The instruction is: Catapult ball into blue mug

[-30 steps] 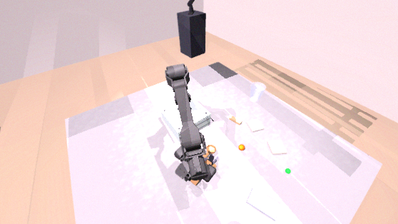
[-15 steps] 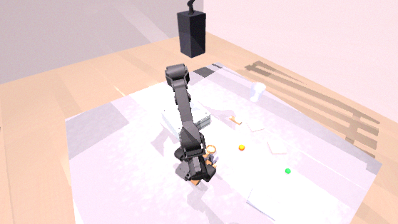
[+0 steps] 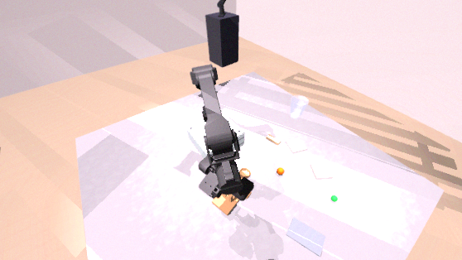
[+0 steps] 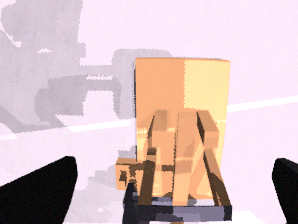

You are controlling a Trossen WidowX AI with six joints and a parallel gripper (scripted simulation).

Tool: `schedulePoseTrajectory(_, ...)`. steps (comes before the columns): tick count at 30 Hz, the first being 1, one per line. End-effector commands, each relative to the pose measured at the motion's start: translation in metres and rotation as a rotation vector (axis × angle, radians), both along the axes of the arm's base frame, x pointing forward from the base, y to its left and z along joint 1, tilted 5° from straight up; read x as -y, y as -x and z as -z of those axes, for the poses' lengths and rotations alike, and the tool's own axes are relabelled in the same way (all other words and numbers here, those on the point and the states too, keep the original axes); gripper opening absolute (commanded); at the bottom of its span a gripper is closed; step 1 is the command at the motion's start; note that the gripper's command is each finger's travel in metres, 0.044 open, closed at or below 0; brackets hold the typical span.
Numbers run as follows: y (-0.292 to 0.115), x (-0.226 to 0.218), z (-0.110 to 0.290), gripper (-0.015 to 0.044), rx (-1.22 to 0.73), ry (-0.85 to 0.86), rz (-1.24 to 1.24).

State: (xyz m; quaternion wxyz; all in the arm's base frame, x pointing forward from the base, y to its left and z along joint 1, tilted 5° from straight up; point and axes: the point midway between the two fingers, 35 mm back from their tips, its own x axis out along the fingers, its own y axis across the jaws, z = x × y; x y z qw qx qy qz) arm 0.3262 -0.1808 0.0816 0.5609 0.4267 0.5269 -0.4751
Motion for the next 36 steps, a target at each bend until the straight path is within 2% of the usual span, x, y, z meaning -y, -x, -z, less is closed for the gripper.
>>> schedulePoseTrajectory(1,0.003,-0.001,0.01,0.044,-0.024,-0.012,0.0)
schedulePoseTrajectory(5,0.006,-0.004,-0.001,0.044,-0.024,-0.014,-0.002)
schedulePoseTrajectory(11,0.008,-0.001,0.045,0.044,-0.024,-0.014,-0.002)
schedulePoseTrajectory(36,0.008,0.002,0.077,0.044,-0.024,-0.014,-0.002)
